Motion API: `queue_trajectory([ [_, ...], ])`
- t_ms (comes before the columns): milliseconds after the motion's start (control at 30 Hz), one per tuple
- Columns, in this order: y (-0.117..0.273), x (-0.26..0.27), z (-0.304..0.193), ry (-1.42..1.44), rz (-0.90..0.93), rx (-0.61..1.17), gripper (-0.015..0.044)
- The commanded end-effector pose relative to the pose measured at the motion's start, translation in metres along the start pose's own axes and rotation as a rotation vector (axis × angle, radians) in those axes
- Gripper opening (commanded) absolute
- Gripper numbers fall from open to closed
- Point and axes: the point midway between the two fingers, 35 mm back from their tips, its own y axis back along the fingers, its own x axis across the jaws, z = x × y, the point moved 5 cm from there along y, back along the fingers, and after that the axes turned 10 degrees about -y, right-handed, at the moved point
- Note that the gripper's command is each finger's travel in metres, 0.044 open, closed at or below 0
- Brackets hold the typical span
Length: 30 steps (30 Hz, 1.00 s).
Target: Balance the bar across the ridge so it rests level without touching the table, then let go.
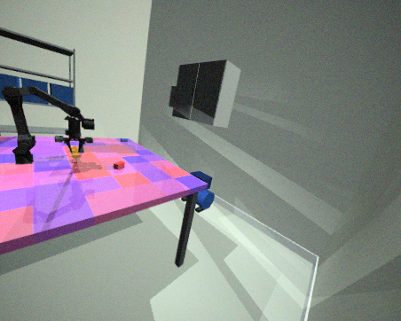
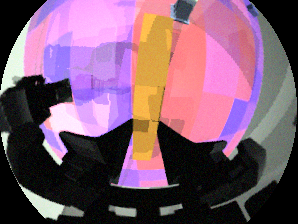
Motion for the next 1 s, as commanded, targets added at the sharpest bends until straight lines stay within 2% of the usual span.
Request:
queue_trajectory([
  [0,0.011,0.000,0.000,0.002,-0.007,0.002,0.0000],
  [467,0.046,0.005,0.000,0.003,-0.007,0.003,0.0000],
  [967,0.050,-0.013,0.039,0.011,-0.009,-0.001,0.0000],
])
